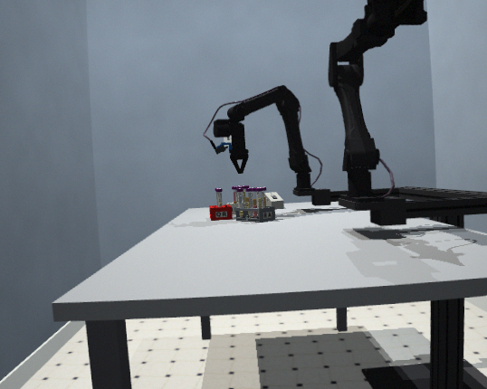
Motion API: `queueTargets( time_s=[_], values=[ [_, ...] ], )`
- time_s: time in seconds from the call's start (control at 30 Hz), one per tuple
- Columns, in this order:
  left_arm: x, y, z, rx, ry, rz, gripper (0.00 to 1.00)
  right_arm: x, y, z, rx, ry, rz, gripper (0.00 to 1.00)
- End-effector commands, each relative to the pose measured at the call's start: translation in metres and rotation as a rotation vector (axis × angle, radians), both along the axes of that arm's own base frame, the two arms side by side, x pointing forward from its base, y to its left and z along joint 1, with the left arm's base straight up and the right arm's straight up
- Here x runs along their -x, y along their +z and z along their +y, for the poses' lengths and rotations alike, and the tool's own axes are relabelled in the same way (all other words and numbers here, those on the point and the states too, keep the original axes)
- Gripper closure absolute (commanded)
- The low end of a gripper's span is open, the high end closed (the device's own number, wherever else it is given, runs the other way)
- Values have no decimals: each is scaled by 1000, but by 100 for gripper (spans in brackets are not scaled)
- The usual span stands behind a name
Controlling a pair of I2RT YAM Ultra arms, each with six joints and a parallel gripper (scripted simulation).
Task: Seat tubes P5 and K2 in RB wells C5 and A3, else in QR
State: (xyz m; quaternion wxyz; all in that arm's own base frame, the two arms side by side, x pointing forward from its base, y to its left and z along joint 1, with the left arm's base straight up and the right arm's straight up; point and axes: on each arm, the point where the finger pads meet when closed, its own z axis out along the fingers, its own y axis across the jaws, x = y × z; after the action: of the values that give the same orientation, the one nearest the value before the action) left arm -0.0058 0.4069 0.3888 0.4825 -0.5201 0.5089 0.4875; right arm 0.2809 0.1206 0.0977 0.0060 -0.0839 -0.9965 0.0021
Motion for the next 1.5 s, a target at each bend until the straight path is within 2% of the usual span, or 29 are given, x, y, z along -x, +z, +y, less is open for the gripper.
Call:
queueTargets(
  time_s=[0.0,0.97,1.1,1.47],
  values=[
    [2,27,-9,-59,0,7,100,-8,11,-3,-5,143,-28,70],
    [2,27,-9,-59,0,7,100,-8,10,-2,-9,1043,-21,70],
    [2,27,-9,-59,0,7,100,-8,10,-2,-10,1077,-21,70],
    [2,27,-9,-59,0,7,100,-68,7,-29,-11,1077,-9,70]
  ],
)
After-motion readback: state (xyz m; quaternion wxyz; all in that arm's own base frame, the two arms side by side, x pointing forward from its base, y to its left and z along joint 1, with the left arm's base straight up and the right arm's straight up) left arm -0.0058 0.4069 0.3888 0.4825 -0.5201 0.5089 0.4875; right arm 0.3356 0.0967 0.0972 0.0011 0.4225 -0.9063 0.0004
